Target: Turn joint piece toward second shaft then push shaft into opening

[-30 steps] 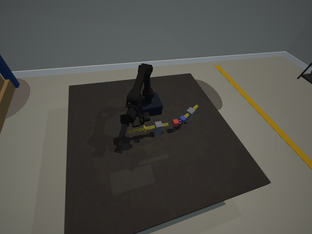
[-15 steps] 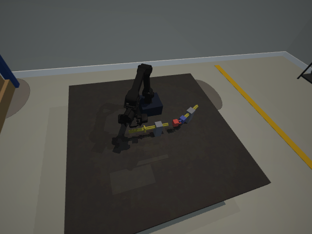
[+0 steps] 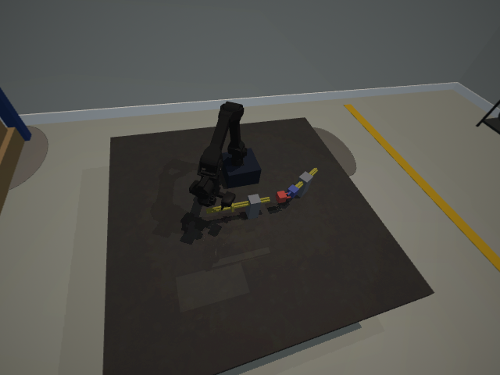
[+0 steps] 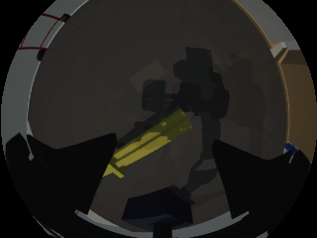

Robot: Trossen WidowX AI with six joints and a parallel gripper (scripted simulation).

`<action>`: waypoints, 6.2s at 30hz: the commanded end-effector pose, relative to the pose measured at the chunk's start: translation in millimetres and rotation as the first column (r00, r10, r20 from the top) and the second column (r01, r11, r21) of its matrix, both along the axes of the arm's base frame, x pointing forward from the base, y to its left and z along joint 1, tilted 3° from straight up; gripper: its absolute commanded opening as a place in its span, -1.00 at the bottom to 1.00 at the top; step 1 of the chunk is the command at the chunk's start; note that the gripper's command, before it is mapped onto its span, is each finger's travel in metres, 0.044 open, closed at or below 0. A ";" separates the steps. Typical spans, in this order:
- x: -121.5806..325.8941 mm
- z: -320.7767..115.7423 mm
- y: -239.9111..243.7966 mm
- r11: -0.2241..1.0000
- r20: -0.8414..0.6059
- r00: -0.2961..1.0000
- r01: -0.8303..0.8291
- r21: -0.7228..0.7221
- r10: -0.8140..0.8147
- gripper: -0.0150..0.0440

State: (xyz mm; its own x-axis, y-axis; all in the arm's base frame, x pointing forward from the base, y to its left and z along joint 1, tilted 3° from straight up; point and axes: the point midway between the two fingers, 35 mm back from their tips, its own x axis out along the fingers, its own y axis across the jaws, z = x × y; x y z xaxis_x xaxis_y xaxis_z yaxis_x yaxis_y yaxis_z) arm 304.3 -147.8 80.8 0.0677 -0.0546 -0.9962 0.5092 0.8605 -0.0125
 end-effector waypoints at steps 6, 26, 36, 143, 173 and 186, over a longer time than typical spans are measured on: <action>-0.9 -14.1 -1.2 0.951 0.044 0.950 0.307 0.044 -0.309 1.00; -4.8 -39.1 -3.6 0.637 0.062 0.636 0.756 0.152 -0.769 1.00; -3.1 -47.8 -3.8 0.637 0.062 0.636 0.756 0.152 -0.769 1.00; -0.7 -69.3 -2.8 0.634 0.003 0.634 0.772 0.052 -0.773 -0.26; -2.9 -70.4 16.9 0.633 -0.010 0.633 0.774 0.034 -0.774 -0.49; -5.8 -71.7 36.8 0.632 -0.013 0.633 0.774 0.033 -0.774 -0.49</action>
